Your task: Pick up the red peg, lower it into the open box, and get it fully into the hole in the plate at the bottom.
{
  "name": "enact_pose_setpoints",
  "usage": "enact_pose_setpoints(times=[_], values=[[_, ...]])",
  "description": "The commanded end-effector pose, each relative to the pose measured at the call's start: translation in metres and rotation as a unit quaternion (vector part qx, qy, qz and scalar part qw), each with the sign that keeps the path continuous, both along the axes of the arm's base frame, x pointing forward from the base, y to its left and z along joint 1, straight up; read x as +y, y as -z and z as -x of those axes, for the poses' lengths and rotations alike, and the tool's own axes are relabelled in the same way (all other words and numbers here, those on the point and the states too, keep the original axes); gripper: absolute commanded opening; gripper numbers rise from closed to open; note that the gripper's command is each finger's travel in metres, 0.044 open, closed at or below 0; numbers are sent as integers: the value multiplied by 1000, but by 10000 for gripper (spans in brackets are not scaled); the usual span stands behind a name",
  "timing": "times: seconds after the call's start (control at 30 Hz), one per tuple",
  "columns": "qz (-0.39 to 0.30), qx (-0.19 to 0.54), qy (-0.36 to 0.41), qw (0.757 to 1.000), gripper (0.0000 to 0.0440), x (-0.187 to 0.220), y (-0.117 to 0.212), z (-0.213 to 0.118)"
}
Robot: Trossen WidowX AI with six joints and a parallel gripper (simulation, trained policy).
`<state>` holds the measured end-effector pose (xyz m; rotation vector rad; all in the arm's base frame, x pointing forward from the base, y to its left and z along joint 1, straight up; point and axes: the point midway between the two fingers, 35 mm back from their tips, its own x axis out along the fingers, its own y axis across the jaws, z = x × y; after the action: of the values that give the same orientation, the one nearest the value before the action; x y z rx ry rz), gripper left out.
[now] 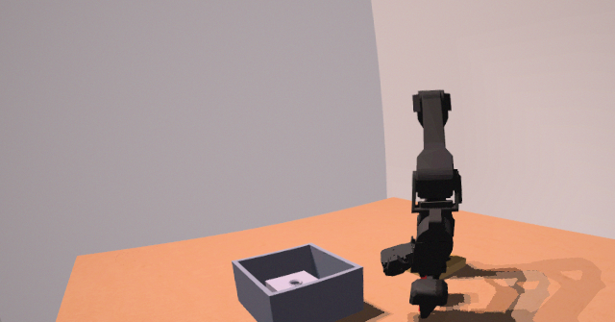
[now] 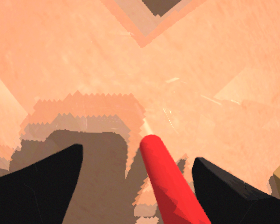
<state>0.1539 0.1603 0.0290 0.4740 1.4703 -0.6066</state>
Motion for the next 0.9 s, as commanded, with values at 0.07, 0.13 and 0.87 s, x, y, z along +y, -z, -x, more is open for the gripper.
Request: enact_pose_setpoints(times=[0.07,0.13,0.87], values=[[11,6,4,1000,154,-5,7,-1],[16,10,7,1000,106,-6,8,-1],[31,-72,30,996,0,-19,-80,-45]])
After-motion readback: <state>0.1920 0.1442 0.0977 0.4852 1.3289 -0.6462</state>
